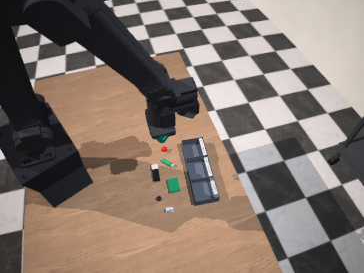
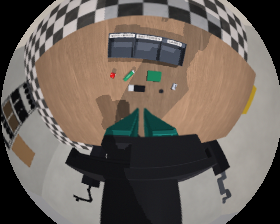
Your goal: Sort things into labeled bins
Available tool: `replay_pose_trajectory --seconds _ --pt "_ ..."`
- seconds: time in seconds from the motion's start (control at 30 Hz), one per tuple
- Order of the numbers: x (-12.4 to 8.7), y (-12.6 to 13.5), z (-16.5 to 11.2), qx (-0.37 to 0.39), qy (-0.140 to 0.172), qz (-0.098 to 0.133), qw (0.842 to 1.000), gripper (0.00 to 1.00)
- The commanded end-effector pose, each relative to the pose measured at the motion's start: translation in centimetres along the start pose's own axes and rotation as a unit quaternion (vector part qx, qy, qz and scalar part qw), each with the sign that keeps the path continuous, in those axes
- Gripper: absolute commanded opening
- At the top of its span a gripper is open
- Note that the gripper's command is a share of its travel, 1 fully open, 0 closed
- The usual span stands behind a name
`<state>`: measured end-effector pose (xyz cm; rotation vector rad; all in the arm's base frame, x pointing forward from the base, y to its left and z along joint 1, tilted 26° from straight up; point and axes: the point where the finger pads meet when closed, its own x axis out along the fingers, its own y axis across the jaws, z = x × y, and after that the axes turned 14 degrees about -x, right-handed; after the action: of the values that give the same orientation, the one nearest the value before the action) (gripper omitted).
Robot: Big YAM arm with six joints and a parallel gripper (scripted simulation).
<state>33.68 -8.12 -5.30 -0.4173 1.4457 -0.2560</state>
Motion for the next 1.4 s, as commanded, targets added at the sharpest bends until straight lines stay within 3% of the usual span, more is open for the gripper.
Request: replay_pose_trajectory --seconds 0.0,0.4,0.47,0.6,1.1,1.17,1.37 --pt "-0.5 -0.4 1.2 0.004 -0.013 -0.002 1.000 0.08" --pt "-0.9 -1.2 1.9 0.008 -0.018 -0.003 1.000 0.08" --pt "1.0 -2.0 2.4 0.067 -0.014 -0.001 0.998 0.08" --pt "2.2 -3.0 3.0 0.064 -0.014 -0.002 0.998 0.08" --pt "10.9 -10.8 7.7 0.056 -0.011 -0.004 0.998 0.08" --pt "10.9 -10.8 7.7 0.056 -0.011 -0.004 0.998 0.08" --pt "14.3 -13.7 9.3 0.053 -0.004 -0.001 0.999 0.08"
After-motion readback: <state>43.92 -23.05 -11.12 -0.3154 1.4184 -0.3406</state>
